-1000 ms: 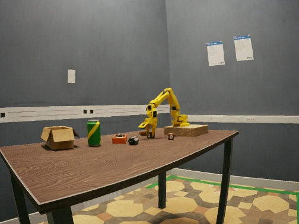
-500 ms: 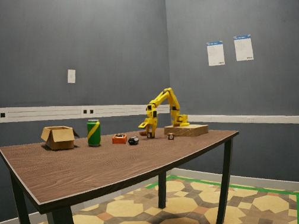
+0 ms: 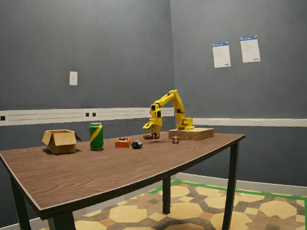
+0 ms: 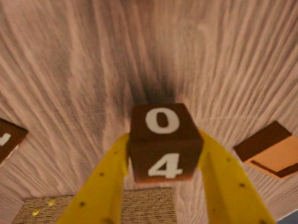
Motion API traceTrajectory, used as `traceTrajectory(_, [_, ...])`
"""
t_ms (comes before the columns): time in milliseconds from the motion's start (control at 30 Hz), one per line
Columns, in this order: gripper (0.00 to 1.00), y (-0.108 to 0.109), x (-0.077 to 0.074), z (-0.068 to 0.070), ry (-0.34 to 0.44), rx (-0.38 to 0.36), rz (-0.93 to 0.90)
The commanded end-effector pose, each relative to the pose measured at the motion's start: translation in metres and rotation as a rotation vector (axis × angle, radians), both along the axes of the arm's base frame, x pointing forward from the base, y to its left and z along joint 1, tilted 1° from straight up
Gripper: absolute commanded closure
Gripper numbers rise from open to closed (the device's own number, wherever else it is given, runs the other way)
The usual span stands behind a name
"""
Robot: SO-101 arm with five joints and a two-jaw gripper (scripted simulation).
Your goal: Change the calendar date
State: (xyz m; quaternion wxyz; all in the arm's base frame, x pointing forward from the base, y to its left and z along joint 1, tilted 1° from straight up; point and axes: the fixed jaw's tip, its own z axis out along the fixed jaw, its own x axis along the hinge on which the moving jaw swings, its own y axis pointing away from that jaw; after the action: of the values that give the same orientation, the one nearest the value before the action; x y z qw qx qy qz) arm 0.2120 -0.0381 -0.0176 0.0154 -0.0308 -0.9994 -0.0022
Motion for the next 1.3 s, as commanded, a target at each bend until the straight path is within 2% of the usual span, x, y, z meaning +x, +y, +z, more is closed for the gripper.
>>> traceTrajectory(0, [1.00, -0.002, 0.004, 0.015, -0.023, -0.004, 0.006])
traceTrajectory(267, [1.00, -0.002, 0.003, 0.030, -0.023, -0.004, 0.006])
traceTrajectory(667, [1.00, -0.002, 0.004, 0.030, -0.045, -0.009, 0.002])
traceTrajectory(800, [1.00, -0.003, 0.006, 0.028, -0.104, -0.022, -0.010])
traceTrajectory(967, [1.00, -0.003, 0.008, 0.026, -0.217, -0.044, -0.032])
traceTrajectory(1033, [1.00, -0.003, 0.008, 0.026, -0.217, -0.044, -0.032])
traceTrajectory(1267, [1.00, -0.004, 0.010, 0.025, -0.365, -0.070, -0.061])
